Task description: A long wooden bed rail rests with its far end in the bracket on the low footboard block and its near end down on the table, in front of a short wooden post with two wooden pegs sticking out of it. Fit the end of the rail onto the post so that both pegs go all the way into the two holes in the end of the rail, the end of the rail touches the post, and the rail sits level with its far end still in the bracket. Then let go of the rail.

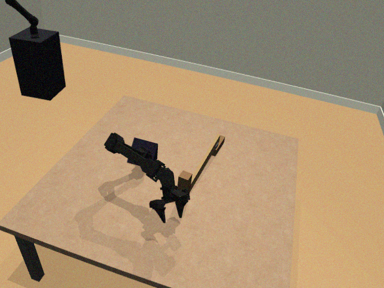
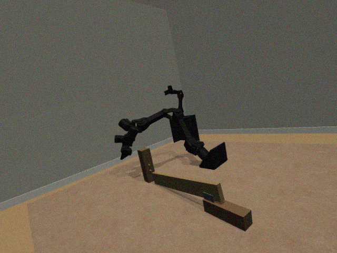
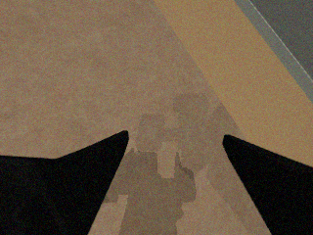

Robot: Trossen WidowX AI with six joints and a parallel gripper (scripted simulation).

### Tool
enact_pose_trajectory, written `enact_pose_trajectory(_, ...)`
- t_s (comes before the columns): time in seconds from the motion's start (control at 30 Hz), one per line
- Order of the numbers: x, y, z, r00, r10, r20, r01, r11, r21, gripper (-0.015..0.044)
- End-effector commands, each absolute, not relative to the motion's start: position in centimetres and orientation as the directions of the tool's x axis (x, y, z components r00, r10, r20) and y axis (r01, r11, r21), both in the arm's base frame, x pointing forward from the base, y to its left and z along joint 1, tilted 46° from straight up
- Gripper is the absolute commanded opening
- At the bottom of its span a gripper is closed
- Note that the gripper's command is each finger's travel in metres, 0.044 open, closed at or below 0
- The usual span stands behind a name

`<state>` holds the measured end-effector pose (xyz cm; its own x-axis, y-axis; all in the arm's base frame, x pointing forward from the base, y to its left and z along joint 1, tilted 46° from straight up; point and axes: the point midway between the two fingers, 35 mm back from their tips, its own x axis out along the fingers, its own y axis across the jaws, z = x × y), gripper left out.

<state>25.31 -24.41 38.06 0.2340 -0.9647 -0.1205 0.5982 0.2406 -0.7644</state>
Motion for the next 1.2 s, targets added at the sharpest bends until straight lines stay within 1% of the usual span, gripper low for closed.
enact_pose_trajectory(0.0, 30.1, -22.0, 35.0, 0.361, -0.91, -0.204, 0.485, 0.37, -0.792, 0.044)
enact_pose_trajectory(0.23, 36.2, -16.5, 29.0, 0.497, -0.785, -0.371, 0.211, 0.524, -0.825, 0.044)
enact_pose_trajectory(0.33, 37.8, -14.2, 26.5, 0.52, -0.731, -0.442, 0.083, 0.558, -0.826, 0.044)
enact_pose_trajectory(0.43, 38.5, -12.2, 24.0, 0.509, -0.691, -0.514, -0.054, 0.57, -0.82, 0.044)
enact_pose_trajectory(0.5, 38.4, -10.6, 21.5, 0.471, -0.669, -0.575, -0.147, 0.583, -0.799, 0.044)
enact_pose_trajectory(0.57, 37.9, -9.3, 19.1, 0.411, -0.655, -0.635, -0.293, 0.564, -0.772, 0.044)
enact_pose_trajectory(0.7, 35.9, -7.0, 15.3, 0.268, -0.644, -0.716, -0.572, 0.492, -0.656, 0.044)
enact_pose_trajectory(0.8, 34.1, -5.5, 13.0, 0.148, -0.652, -0.743, -0.749, 0.417, -0.515, 0.044)
enact_pose_trajectory(0.9, 31.1, -3.7, 10.9, -0.023, -0.688, -0.725, -0.924, 0.291, -0.248, 0.044)
enact_pose_trajectory(0.97, 30.0, -3.1, 10.5, -0.084, -0.71, -0.699, -0.962, 0.241, -0.129, 0.044)
enact_pose_trajectory(1.17, 29.9, -2.9, 10.3, -0.092, -0.713, -0.695, -0.965, 0.235, -0.114, 0.044)
